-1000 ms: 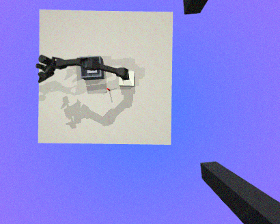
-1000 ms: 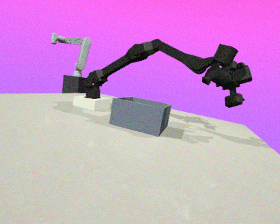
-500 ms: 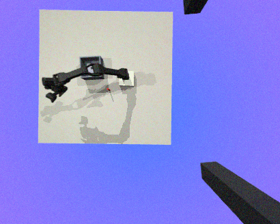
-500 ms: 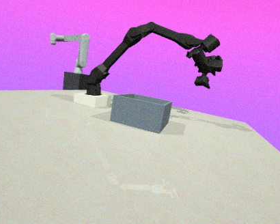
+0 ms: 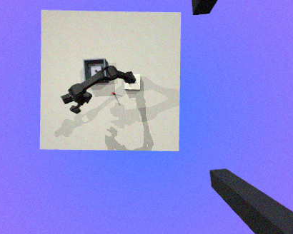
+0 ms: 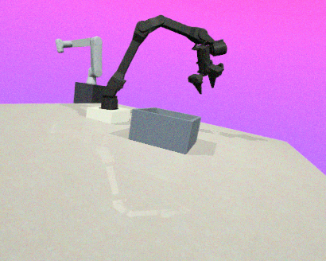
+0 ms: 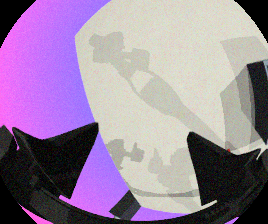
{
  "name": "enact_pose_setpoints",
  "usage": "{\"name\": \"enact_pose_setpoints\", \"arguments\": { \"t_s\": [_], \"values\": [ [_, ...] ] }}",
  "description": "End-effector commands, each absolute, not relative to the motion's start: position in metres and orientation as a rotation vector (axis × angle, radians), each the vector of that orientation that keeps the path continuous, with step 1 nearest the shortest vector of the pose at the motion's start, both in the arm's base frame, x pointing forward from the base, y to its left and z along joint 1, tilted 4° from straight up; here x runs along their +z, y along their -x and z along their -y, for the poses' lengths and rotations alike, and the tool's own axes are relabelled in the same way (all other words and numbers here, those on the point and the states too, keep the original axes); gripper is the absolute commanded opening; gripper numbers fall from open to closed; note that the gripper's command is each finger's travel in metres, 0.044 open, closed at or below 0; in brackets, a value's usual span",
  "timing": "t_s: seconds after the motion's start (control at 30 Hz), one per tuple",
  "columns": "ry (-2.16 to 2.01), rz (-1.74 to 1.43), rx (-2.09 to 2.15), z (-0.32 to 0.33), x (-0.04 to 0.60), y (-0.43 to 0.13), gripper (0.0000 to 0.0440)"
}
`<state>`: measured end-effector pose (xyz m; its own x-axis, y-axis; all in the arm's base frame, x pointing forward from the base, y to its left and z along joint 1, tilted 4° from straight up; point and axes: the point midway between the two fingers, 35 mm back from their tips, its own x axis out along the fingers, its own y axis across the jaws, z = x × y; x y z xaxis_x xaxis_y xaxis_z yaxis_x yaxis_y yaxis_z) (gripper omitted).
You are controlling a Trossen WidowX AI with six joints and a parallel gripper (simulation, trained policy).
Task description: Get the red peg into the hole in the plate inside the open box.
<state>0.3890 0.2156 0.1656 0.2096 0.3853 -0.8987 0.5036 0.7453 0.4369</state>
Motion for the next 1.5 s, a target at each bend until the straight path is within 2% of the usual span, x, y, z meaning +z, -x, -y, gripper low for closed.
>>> {"name": "enact_pose_setpoints", "arguments": {
  "t_s": [0.0, 0.3, 0.6, 1.47],
  "values": [
    [-0.752, -1.454, -0.185, -0.212, 0.161, -0.358, 0.044],
    [-0.63, -1.548, -0.443, -0.193, 0.152, -0.275, 0.044],
    [-0.506, -1.578, -0.626, -0.165, 0.132, -0.225, 0.044],
    [-0.323, -1.516, -0.797, -0.114, 0.044, -0.18, 0.044]
  ]
}}
